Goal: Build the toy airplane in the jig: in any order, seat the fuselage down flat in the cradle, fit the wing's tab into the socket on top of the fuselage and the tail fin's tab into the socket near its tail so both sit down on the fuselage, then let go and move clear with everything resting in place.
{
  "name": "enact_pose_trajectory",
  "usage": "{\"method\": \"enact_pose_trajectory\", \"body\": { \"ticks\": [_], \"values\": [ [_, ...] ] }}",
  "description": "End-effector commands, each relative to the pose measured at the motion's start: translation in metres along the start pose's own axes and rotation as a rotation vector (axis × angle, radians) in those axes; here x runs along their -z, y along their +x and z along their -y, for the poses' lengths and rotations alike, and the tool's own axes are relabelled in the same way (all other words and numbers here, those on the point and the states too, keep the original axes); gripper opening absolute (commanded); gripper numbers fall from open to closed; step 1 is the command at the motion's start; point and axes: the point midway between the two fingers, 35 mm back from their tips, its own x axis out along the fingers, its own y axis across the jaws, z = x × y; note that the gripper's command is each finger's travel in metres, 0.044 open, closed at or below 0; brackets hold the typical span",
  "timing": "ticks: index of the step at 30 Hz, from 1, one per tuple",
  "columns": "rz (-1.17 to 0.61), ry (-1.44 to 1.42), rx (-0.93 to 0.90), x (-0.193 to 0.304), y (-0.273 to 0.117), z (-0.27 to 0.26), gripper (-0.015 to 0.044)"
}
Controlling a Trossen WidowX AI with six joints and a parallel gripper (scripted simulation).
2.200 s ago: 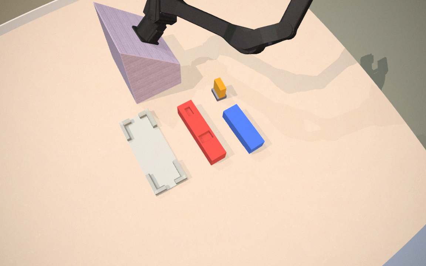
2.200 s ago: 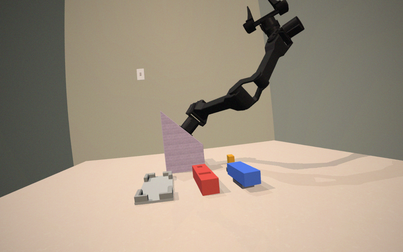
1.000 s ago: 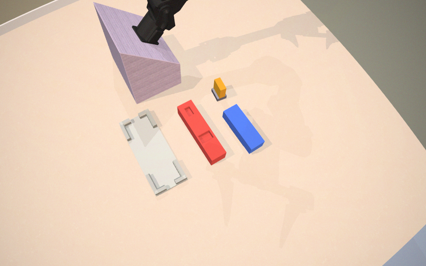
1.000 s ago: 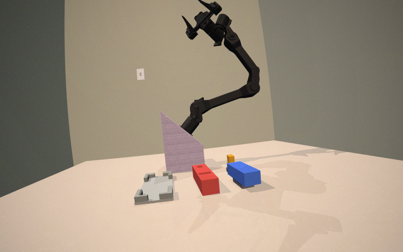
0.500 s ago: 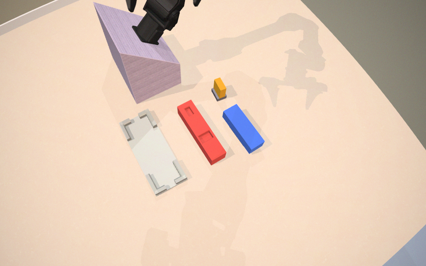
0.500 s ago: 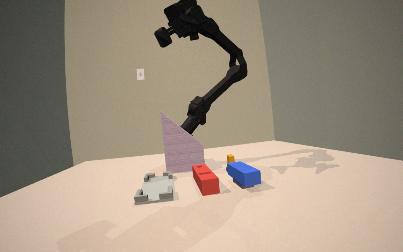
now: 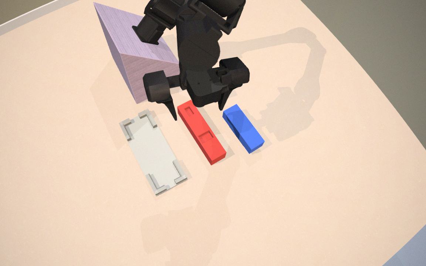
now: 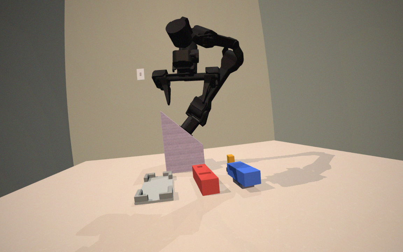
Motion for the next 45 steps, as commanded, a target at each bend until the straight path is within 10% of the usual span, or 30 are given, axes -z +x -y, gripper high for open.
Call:
{"method": "enact_pose_trajectory", "body": {
  "ticks": [1, 45],
  "values": [
    [-0.259, -0.146, -0.073, 0.047, 0.055, -0.019, 0.0440],
    [-0.407, -0.237, -0.126, 0.114, 0.163, -0.038, 0.0440]
  ]
}}
